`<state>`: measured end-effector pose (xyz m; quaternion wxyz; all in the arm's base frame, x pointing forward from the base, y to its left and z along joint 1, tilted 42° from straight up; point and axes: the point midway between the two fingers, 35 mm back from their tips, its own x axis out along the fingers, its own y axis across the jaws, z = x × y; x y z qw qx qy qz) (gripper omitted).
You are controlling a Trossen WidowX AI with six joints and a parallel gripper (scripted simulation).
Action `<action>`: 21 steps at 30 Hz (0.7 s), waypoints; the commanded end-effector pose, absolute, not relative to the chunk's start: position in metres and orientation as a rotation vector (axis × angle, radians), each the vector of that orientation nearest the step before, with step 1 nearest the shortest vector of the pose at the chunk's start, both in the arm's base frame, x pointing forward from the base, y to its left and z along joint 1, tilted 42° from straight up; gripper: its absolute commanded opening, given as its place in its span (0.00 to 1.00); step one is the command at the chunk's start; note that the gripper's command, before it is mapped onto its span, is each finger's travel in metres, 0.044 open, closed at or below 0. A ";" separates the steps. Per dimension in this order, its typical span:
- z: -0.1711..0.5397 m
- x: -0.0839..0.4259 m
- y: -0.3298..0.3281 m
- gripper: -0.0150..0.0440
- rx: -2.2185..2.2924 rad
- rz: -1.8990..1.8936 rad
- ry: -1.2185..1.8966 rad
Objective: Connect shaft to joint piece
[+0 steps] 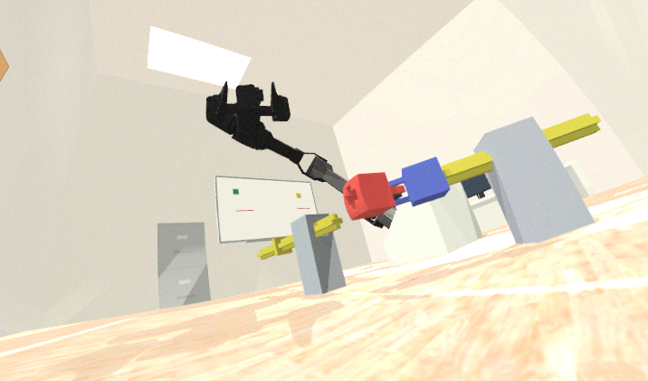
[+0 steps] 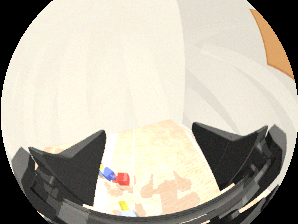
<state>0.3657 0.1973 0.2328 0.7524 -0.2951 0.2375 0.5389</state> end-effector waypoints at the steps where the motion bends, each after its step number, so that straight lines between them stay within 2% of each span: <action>1: 0.218 0.373 0.200 1.00 -0.608 1.137 0.629; 21: 0.125 0.392 0.199 1.00 -0.458 0.742 1.231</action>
